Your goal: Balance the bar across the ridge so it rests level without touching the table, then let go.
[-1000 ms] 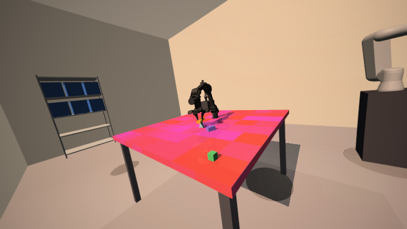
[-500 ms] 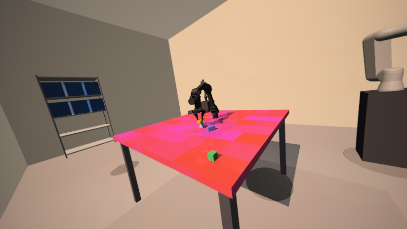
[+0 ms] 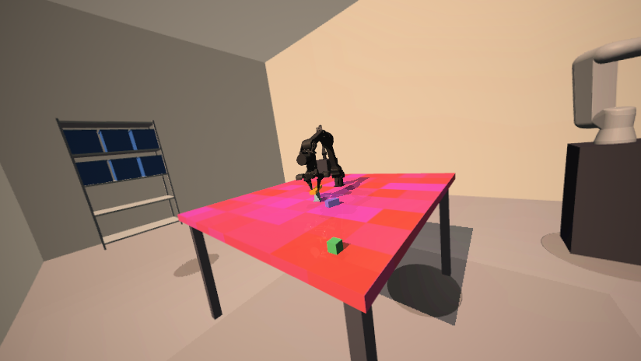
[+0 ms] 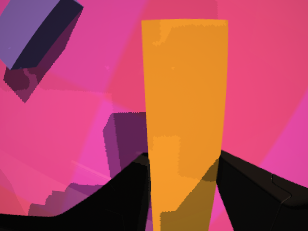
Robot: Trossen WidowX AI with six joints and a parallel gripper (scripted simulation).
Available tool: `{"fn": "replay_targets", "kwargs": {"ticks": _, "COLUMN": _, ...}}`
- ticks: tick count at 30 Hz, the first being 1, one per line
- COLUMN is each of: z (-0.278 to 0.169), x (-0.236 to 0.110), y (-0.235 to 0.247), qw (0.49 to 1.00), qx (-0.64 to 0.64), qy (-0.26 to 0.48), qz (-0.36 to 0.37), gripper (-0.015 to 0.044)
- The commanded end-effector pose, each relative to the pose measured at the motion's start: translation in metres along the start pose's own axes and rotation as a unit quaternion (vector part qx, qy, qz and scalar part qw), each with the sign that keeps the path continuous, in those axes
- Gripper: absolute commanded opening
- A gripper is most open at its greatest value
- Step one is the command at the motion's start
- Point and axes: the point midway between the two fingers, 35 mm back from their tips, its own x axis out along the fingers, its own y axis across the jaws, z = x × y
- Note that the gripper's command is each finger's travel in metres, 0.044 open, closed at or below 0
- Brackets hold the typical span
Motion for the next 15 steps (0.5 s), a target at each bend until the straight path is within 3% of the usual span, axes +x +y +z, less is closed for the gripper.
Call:
{"fn": "replay_targets", "kwargs": {"ticks": 1, "z": 0.0000, "x": 0.0021, "y": 0.0001, "qw": 1.000, "qx": -0.001, "qy": 0.001, "qz": 0.000, "gripper": 0.0000}}
{"fn": "replay_targets", "kwargs": {"ticks": 15, "z": 0.0001, "x": 0.0033, "y": 0.0001, "qw": 1.000, "qx": -0.001, "qy": 0.001, "qz": 0.000, "gripper": 0.0000}}
